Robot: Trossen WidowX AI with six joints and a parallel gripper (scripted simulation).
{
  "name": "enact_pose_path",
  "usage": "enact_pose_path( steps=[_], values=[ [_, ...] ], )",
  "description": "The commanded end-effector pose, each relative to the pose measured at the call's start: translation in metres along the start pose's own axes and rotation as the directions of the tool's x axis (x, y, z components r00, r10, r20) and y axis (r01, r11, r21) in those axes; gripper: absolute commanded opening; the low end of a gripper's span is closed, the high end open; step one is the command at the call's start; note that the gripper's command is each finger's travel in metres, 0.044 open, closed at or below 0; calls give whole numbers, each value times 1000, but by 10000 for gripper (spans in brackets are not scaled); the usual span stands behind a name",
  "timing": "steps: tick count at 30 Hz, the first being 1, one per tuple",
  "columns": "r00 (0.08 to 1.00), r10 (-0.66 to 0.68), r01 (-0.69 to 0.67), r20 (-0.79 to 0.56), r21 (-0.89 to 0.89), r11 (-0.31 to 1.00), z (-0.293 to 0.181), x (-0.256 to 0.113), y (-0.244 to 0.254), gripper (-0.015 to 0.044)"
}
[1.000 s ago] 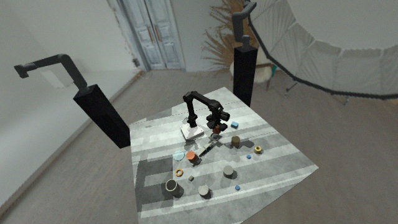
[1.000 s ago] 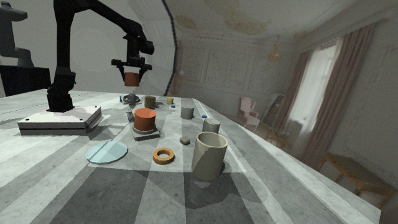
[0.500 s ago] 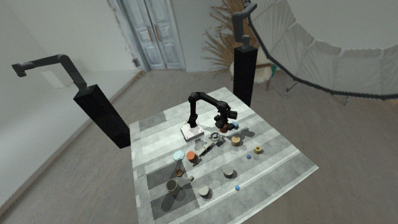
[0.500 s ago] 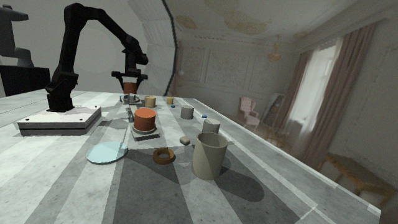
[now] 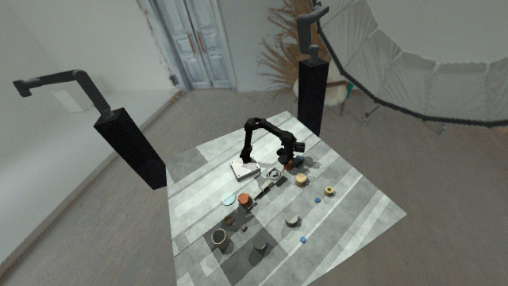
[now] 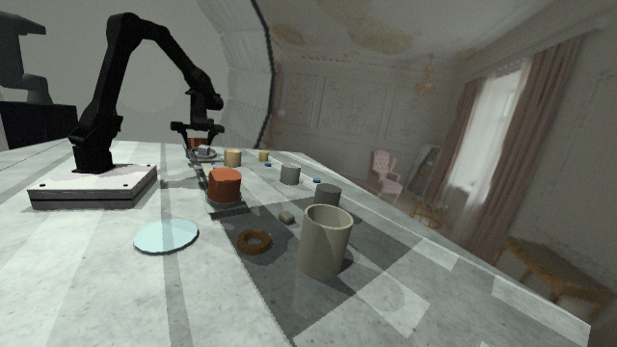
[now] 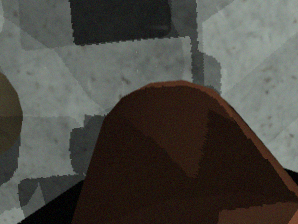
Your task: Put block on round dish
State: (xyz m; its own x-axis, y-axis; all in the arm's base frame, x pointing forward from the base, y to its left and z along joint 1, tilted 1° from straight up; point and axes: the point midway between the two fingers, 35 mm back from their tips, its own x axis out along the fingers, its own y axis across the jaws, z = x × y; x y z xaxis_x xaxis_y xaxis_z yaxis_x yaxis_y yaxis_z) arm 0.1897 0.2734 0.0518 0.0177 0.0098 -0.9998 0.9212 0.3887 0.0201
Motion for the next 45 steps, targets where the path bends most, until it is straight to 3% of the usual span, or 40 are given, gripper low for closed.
enact_pose_path(
  steps=[1, 20, 37, 40, 45],
  values=[
    [1000, -10, 10, 5, 4, 1000, 1, 19, -2, 0],
    [1000, -10, 10, 5, 4, 1000, 1, 43, -3, 0],
    [1000, -9, 9, 5, 1, 1000, 0, 25, -2, 440],
    [1000, -9, 9, 5, 4, 1000, 0, -14, -2, 440],
    [1000, -9, 9, 5, 4, 1000, 1, -17, -2, 440]
  ],
)
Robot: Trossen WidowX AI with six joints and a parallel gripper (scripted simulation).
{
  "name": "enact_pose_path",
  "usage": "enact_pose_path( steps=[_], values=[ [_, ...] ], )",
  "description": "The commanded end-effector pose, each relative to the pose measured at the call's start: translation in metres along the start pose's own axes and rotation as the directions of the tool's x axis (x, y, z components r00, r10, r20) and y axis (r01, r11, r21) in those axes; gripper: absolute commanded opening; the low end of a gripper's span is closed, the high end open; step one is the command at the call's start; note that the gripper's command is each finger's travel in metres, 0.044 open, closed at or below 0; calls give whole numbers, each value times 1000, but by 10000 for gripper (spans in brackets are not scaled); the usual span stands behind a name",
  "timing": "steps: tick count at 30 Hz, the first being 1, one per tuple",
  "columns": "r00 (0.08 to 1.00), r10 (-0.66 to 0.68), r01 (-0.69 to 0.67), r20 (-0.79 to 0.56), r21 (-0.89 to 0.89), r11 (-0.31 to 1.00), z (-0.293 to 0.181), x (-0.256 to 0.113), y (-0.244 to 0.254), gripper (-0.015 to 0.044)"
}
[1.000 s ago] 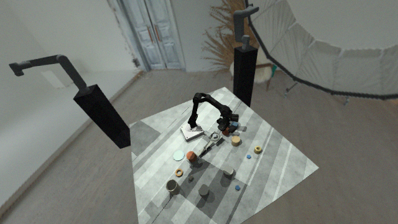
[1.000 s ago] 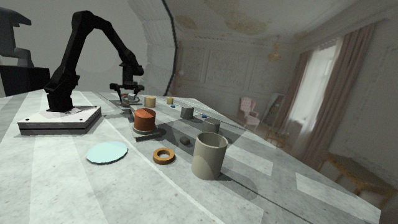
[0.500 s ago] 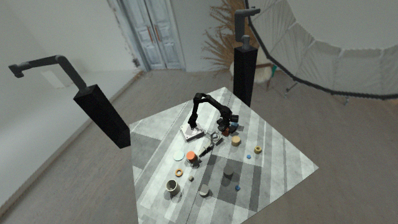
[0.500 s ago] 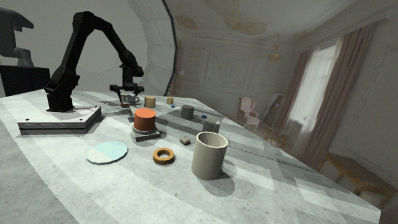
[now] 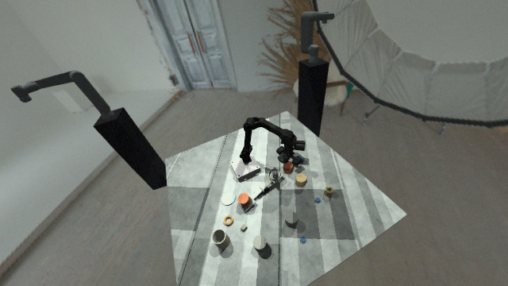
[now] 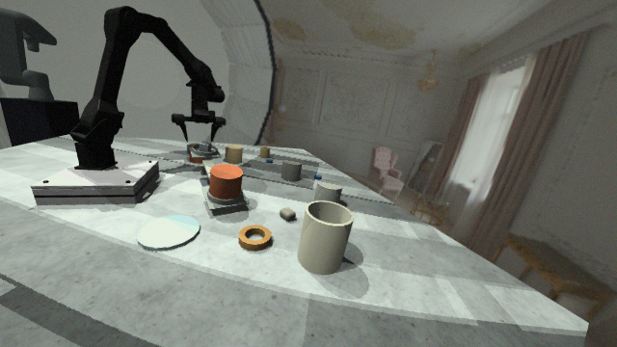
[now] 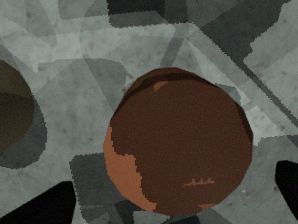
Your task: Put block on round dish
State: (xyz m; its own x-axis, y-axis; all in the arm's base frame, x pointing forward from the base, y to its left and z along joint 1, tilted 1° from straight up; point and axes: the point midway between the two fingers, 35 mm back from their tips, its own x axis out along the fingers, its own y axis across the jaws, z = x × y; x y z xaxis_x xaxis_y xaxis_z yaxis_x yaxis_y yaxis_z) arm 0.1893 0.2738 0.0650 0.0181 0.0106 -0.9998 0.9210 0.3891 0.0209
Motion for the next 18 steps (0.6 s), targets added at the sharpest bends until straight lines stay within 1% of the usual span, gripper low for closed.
enact_pose_path(
  steps=[1, 5, 7, 11, 18],
  values=[
    [1000, -6, 6, 3, 7, 1000, 2, -4, -1, 414],
    [997, 76, -74, -30, 64, 995, 15, -16, 22, 309],
    [996, 82, -81, -31, 27, 996, 18, -18, 24, 260],
    [996, 81, -83, -28, -73, 994, 23, -20, 24, 260],
    [997, 77, -81, -24, -312, 947, 35, -24, 25, 260]
  ],
)
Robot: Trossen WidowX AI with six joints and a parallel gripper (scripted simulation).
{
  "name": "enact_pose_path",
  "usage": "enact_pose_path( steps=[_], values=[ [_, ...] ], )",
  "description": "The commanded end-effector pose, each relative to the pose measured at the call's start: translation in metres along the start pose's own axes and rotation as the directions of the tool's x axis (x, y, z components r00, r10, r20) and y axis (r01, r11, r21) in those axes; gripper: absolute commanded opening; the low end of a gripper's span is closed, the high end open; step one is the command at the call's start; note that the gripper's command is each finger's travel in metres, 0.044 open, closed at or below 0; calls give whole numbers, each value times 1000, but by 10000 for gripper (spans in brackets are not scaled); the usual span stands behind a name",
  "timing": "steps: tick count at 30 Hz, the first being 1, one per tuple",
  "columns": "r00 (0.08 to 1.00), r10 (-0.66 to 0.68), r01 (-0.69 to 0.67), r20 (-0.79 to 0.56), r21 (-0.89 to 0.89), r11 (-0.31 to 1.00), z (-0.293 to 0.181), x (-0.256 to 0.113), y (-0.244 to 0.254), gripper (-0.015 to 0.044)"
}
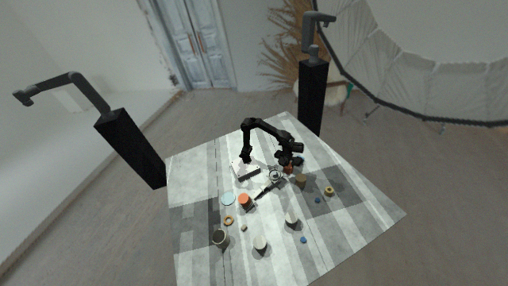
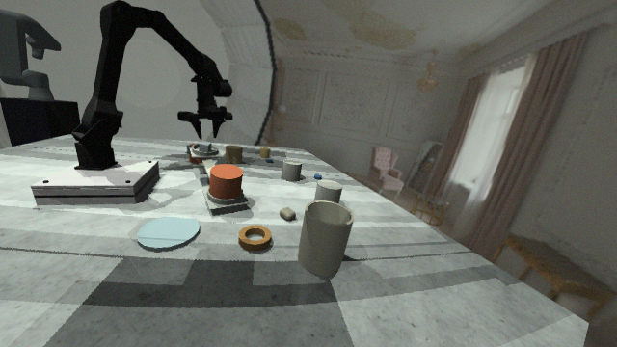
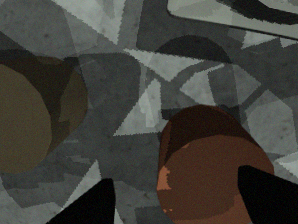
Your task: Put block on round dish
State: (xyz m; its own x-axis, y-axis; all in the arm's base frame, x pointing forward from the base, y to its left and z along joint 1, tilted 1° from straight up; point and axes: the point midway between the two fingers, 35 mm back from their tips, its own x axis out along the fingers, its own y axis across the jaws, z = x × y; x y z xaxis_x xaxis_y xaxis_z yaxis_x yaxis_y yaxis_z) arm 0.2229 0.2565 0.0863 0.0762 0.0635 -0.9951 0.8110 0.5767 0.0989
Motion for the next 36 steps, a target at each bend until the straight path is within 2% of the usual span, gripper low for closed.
enact_pose_path(
  steps=[1, 9, 17, 27, 36],
  values=[
    [1000, 2, -1, 3, -134, 991, 7, -4, -1, 260],
    [1000, -5, 7, 8, -400, 917, 20, -9, -4, 260],
    [1000, -10, 16, 13, -633, 774, 33, -14, -7, 260],
    [1000, -15, 24, 19, -854, 519, 49, -21, -12, 260],
    [999, -25, 26, 20, -971, 236, 63, -27, -18, 260]
  ],
)
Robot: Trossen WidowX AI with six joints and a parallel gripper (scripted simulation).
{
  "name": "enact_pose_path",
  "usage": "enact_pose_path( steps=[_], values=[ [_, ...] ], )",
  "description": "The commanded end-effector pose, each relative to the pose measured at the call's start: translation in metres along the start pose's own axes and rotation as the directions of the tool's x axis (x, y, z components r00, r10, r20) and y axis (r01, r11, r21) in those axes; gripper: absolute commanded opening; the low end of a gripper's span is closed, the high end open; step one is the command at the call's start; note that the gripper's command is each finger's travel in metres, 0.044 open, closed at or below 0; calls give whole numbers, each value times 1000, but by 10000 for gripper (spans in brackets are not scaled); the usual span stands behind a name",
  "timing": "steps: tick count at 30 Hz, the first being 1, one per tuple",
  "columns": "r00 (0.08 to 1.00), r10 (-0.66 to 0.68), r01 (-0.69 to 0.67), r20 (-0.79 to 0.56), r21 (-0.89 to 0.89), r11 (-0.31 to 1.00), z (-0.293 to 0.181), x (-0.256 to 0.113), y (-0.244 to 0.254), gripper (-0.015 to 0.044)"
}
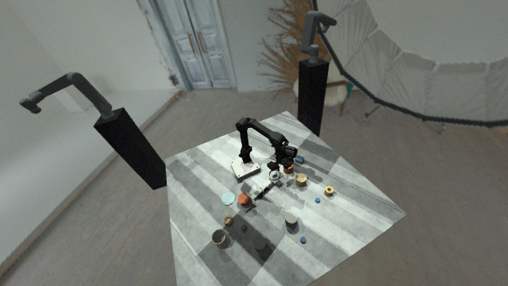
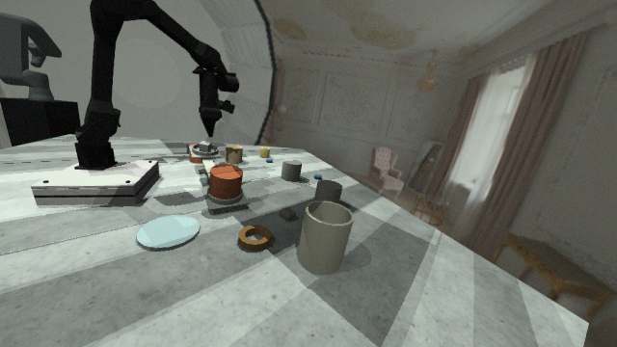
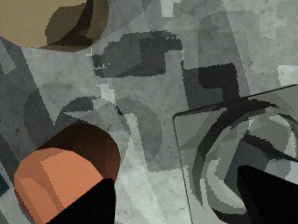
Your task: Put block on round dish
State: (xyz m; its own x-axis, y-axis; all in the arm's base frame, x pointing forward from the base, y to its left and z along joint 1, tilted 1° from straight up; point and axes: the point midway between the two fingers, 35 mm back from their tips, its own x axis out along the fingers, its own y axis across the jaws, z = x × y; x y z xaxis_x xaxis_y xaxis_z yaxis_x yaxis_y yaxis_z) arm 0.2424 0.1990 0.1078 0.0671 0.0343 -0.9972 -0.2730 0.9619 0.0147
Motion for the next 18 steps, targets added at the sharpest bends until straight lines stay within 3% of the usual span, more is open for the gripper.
enact_pose_path(
  steps=[1, 18],
  values=[
    [1000, -2, 2, -1, -137, 991, -1, -3, -7, 260],
    [999, -18, -9, -34, -660, 751, -8, -11, -34, 260]
  ],
)
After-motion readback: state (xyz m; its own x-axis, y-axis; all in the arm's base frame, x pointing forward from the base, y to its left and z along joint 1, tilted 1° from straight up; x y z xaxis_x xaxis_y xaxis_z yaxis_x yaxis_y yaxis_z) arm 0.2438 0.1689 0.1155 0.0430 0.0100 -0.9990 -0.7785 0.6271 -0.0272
